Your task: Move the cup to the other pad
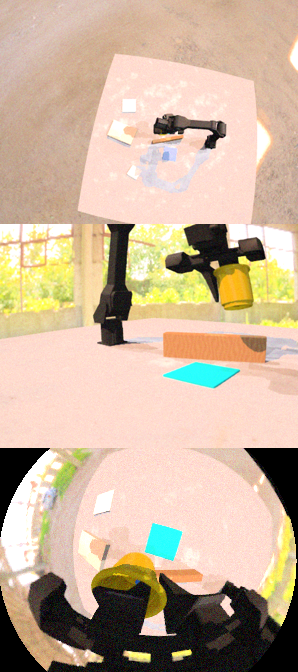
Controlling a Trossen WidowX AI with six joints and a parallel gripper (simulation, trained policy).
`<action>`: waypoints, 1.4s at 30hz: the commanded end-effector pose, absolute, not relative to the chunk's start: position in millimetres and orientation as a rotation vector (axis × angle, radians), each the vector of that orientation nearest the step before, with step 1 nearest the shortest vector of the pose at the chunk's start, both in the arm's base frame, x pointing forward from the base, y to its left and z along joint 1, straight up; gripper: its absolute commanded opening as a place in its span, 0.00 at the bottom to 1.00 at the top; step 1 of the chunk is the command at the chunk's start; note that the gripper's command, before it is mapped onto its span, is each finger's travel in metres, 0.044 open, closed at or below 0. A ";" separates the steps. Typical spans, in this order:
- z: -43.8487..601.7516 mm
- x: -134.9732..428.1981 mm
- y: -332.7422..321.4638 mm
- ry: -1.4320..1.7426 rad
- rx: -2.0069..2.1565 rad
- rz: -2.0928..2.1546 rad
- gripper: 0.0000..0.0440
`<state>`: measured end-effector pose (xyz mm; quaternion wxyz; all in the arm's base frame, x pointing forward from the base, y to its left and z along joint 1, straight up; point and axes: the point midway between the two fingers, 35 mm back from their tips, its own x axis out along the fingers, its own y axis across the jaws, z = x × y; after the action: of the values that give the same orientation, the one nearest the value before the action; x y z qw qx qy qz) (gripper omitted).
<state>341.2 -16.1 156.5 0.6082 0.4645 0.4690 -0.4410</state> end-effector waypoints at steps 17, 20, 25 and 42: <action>109.9 351.2 -68.6 1.022 1.134 -1.097 0.00; 101.5 349.2 -71.4 1.023 1.139 -1.106 0.00; 87.8 344.3 -74.3 1.028 1.146 -1.122 0.00; 62.6 325.0 -85.0 1.039 1.170 -1.194 0.25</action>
<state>327.0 -81.7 65.0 0.5567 0.4904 0.4451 -0.5015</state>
